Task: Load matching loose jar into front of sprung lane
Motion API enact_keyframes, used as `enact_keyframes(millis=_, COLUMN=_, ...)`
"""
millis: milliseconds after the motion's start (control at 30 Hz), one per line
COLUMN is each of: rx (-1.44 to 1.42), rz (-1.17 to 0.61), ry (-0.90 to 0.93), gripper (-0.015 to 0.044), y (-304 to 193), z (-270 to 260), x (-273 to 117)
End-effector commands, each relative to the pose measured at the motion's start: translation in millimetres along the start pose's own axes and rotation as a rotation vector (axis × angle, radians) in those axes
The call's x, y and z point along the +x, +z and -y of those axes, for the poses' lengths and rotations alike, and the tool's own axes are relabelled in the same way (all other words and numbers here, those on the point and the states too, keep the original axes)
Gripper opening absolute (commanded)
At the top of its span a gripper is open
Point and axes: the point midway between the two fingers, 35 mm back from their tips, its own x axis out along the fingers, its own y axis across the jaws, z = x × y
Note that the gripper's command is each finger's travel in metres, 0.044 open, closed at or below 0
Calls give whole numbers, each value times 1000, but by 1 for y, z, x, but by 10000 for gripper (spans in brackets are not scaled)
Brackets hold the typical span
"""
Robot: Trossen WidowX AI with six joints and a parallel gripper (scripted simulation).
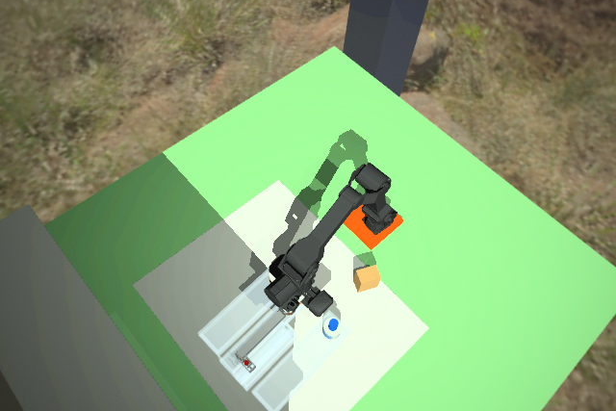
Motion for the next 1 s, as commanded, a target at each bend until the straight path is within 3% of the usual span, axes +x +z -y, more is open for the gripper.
enact_keyframes(millis=0, rx=4, rz=14, ry=4, gripper=0, y=2, z=-1, x=0)
enact_keyframes(millis=967, rx=4, rz=13, ry=4, gripper=0, y=-5, z=0, x=0)
